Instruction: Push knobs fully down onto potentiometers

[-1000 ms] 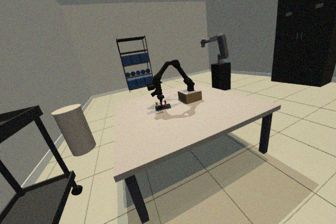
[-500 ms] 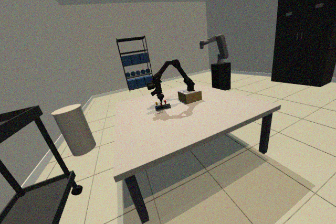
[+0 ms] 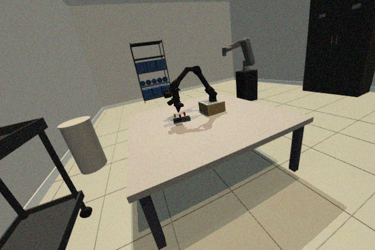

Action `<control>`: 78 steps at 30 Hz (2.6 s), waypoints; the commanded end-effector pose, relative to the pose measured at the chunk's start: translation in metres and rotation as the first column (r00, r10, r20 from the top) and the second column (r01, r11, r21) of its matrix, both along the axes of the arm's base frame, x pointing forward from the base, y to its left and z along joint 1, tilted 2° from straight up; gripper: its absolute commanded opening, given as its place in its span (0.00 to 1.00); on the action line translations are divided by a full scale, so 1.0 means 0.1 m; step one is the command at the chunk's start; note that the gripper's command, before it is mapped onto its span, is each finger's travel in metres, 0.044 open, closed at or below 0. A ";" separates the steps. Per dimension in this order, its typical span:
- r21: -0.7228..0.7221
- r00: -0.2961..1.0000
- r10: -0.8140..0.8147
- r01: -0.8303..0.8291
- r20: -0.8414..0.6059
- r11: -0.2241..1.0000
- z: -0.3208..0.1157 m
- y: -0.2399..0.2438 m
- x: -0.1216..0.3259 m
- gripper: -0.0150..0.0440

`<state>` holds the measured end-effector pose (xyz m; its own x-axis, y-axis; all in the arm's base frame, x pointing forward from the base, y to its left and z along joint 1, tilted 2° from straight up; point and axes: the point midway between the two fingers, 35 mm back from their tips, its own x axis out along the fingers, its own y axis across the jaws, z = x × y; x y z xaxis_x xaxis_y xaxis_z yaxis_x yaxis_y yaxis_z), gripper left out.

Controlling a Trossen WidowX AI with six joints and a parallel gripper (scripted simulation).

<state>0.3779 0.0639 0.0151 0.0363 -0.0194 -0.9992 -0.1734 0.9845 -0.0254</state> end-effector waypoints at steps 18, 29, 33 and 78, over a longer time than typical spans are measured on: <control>-0.017 0.744 0.668 -0.668 -0.029 0.744 0.11 0.03 0.13 0.25; -0.015 0.441 0.896 -0.897 -0.044 0.441 0.17 0.04 0.19 0.25; -0.012 0.313 0.949 -0.950 -0.049 0.312 0.19 0.05 0.21 0.25; 0.037 -0.948 0.315 -0.318 -0.052 -0.948 0.43 0.12 0.40 0.25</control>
